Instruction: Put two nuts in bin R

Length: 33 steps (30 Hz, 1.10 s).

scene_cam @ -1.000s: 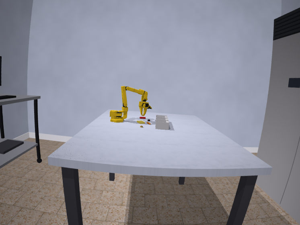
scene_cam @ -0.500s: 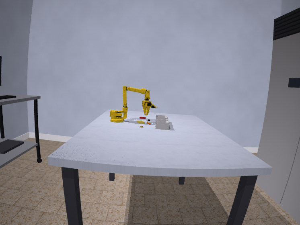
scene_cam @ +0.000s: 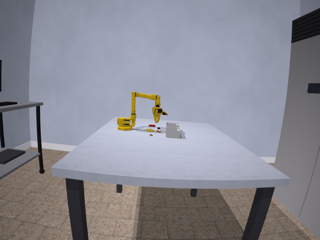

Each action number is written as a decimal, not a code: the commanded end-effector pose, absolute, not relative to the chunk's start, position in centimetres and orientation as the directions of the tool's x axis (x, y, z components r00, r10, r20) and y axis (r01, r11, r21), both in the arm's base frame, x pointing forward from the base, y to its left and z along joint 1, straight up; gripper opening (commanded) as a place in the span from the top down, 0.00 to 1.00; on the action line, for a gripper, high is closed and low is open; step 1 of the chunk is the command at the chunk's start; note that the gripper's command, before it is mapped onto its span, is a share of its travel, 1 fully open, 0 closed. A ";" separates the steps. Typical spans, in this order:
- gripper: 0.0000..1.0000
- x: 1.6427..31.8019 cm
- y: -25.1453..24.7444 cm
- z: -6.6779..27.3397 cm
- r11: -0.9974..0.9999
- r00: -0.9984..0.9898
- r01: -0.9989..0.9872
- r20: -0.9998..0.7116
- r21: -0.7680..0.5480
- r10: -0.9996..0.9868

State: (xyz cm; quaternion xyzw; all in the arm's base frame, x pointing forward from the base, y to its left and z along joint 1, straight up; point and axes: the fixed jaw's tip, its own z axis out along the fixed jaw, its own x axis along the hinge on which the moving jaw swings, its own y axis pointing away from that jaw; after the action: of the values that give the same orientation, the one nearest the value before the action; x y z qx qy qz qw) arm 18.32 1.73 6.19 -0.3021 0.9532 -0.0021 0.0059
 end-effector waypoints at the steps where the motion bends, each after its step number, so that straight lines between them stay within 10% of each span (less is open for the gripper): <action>1: 1.00 19.4 1.3 7.1 0.847 -0.845 -0.531 -0.055 -0.032 -0.532; 33: 1.00 22.4 -2.4 8.3 0.966 -0.959 -0.256 -0.111 -0.047 -0.260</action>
State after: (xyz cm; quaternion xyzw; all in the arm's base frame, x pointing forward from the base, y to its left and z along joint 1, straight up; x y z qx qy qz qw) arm 21.66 -2.00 7.42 -0.1473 0.9885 -0.0099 0.0333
